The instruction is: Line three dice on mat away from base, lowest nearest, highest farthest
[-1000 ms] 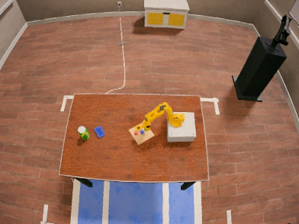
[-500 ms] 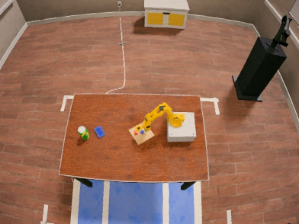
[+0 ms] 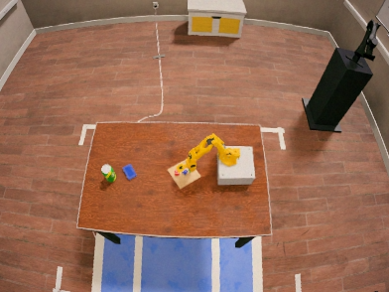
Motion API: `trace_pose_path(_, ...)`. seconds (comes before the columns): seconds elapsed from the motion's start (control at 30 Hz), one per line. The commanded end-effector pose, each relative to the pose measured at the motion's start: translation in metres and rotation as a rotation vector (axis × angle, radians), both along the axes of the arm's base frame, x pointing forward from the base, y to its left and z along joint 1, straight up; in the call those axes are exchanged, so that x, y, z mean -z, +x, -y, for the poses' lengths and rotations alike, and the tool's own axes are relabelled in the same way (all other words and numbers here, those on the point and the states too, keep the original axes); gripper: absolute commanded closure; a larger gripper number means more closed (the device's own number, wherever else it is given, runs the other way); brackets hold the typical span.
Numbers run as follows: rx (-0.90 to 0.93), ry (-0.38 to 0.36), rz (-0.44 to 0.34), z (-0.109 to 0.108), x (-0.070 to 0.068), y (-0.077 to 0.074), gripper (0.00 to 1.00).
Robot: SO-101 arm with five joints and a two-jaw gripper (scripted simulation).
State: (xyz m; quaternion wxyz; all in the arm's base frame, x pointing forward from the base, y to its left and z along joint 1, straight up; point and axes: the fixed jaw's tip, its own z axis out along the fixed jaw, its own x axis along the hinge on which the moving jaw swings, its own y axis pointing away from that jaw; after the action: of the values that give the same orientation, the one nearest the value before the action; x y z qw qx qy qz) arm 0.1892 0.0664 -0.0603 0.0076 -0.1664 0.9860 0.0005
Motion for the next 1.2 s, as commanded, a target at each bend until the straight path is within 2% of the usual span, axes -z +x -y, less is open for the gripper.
trace_pose_path(0.0, -0.001, 0.000, -0.003, 0.001, 0.002, 0.000, 1.00)
trace_pose_path(1.17, -0.001, 0.000, -0.003, 0.001, 0.014, 0.000, 1.00)
